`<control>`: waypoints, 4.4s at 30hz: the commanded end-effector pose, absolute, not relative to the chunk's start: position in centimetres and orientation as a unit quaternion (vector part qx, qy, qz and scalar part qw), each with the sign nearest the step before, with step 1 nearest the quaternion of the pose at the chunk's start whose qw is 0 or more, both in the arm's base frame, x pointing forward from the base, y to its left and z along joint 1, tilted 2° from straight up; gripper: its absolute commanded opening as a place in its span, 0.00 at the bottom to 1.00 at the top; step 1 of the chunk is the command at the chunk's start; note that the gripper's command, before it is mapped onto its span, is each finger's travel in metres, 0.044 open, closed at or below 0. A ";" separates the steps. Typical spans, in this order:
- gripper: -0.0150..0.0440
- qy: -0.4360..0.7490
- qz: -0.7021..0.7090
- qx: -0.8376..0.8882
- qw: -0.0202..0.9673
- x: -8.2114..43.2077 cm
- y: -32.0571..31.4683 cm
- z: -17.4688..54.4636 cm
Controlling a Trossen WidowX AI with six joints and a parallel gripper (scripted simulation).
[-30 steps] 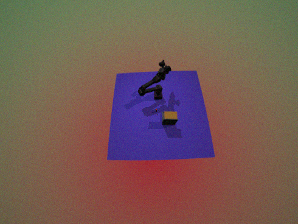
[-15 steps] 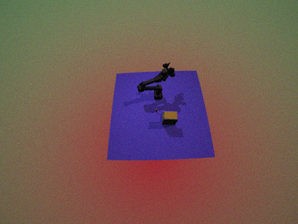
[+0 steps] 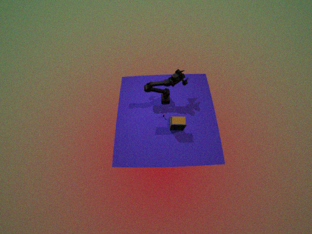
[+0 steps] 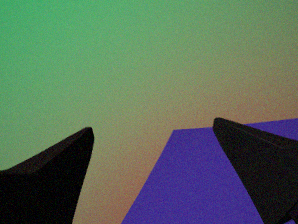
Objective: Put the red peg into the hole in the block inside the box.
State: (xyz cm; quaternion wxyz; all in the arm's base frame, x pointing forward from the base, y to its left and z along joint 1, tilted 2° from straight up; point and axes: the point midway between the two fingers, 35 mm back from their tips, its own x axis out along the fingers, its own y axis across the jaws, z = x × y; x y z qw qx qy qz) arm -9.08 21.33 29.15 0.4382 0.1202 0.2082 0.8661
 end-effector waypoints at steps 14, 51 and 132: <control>1.00 0.044 0.784 -0.020 0.618 -1.5 25.3 25.4; 1.00 -0.094 0.462 -0.526 0.708 16.6 21.9 16.7; 0.63 0.221 0.299 -0.926 0.065 24.9 -3.7 5.6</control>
